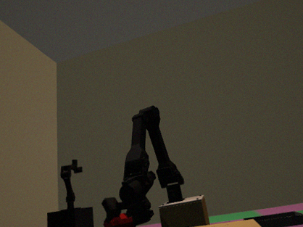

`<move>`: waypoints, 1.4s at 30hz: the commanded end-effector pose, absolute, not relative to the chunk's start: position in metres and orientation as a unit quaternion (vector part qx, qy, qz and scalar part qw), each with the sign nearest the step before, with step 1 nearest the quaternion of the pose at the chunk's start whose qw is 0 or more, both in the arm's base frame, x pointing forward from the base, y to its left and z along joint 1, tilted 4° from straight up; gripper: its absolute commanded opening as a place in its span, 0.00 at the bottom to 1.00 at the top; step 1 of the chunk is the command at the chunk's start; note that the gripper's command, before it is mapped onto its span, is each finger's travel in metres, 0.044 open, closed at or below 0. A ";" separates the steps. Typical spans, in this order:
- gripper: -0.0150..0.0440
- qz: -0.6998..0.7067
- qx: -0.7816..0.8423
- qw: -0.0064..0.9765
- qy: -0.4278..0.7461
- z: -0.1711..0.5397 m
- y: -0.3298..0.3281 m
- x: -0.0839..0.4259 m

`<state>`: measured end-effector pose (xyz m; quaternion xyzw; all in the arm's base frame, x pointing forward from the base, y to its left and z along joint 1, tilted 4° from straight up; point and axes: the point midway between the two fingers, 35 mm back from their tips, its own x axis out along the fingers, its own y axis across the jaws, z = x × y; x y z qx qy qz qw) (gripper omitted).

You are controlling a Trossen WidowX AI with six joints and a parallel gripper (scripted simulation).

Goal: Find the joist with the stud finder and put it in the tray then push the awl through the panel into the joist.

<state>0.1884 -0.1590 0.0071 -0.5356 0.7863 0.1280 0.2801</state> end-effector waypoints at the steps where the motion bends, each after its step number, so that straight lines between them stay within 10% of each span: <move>1: 0.25 0.130 -0.536 0.277 0.787 0.002 -0.160 0.188; 14: 0.25 0.130 -0.535 0.279 0.787 -0.009 -0.161 0.191; 28: 0.88 0.130 -0.534 0.280 0.787 -0.015 -0.159 0.190; 42: 0.90 0.130 -0.534 0.280 0.787 -0.016 -0.156 0.192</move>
